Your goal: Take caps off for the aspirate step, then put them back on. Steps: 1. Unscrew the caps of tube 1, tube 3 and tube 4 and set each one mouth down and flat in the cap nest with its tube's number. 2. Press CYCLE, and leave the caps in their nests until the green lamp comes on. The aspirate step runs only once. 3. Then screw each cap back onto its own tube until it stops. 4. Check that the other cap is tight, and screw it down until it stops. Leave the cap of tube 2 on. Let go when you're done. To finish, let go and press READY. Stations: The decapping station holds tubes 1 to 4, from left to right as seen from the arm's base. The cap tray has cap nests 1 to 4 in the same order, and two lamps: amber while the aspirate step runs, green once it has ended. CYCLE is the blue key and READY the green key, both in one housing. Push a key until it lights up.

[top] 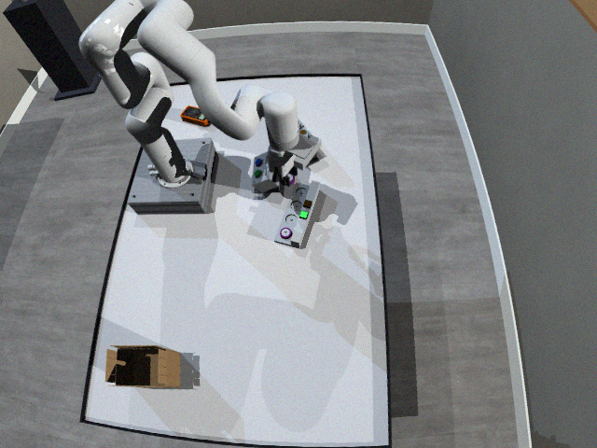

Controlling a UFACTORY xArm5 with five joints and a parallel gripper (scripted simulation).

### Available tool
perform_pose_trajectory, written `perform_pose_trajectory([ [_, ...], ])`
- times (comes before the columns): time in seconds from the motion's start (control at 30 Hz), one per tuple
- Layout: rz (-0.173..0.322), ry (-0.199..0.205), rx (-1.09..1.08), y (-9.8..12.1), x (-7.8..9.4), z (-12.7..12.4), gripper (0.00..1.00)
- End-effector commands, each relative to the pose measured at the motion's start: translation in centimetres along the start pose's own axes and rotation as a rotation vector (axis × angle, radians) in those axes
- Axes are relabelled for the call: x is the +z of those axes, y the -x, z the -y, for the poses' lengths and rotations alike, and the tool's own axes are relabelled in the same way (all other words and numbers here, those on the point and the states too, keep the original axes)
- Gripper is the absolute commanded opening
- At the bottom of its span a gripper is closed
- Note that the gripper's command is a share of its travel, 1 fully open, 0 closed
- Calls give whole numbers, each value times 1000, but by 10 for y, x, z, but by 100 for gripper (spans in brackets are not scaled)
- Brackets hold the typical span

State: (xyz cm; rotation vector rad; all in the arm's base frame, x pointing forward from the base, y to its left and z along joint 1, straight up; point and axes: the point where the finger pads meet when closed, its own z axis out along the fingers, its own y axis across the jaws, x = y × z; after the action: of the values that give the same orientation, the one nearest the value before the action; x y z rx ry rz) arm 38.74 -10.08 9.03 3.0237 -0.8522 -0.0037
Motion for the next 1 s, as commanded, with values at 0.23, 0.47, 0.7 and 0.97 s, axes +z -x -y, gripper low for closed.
perform_pose_trajectory([
  [0.23, -5, -9, 21, 30, -2, 63, 0],
  [0.47, -5, -9, 21, 48, -2, 99, 0],
  [0.7, -5, -9, 21, 63, -3, 129, 0],
  [0.97, -5, -10, 21, 85, -3, 171, 0],
])
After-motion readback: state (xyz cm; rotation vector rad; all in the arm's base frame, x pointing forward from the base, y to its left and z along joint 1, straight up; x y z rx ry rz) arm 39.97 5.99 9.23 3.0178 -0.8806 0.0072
